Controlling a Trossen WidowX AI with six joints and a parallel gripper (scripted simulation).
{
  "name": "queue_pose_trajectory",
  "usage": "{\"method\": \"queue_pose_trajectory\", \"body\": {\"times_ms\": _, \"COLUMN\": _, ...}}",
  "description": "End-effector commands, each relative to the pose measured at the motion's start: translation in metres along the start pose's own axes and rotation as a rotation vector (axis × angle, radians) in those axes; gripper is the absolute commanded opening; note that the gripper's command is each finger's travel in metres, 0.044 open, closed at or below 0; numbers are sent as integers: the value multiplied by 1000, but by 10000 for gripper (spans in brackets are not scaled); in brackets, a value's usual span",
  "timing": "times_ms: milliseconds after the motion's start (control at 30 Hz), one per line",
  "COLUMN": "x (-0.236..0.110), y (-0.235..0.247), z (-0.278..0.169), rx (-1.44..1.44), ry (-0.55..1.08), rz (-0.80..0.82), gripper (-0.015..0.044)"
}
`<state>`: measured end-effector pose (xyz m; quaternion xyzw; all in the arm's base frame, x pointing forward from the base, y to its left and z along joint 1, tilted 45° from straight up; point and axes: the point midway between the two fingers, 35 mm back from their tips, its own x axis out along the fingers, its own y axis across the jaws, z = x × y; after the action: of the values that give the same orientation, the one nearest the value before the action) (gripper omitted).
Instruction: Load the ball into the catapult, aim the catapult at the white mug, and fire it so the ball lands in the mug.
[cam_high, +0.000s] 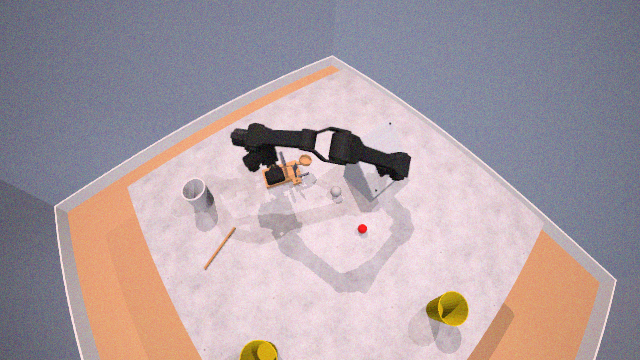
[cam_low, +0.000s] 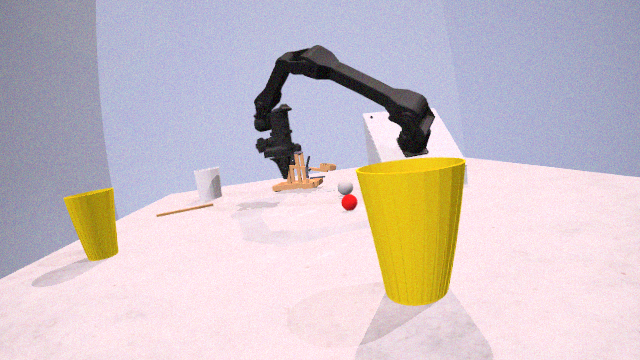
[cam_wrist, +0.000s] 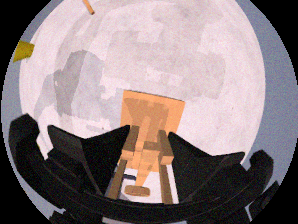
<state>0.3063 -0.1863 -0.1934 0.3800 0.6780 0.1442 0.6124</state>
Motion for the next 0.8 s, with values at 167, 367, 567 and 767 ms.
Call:
{"method": "queue_pose_trajectory", "body": {"times_ms": 167, "x": 6, "y": 1, "z": 1, "rx": -4, "ry": -4, "rz": -2, "gripper": 0}}
{"method": "queue_pose_trajectory", "body": {"times_ms": 367, "x": 6, "y": 1, "z": 1, "rx": -4, "ry": -4, "rz": -2, "gripper": 26}}
{"method": "queue_pose_trajectory", "body": {"times_ms": 567, "x": 6, "y": 1, "z": 1, "rx": -4, "ry": -4, "rz": -2, "gripper": 184}}
{"method": "queue_pose_trajectory", "body": {"times_ms": 767, "x": 6, "y": 1, "z": 1, "rx": -4, "ry": -4, "rz": -2, "gripper": 341}}
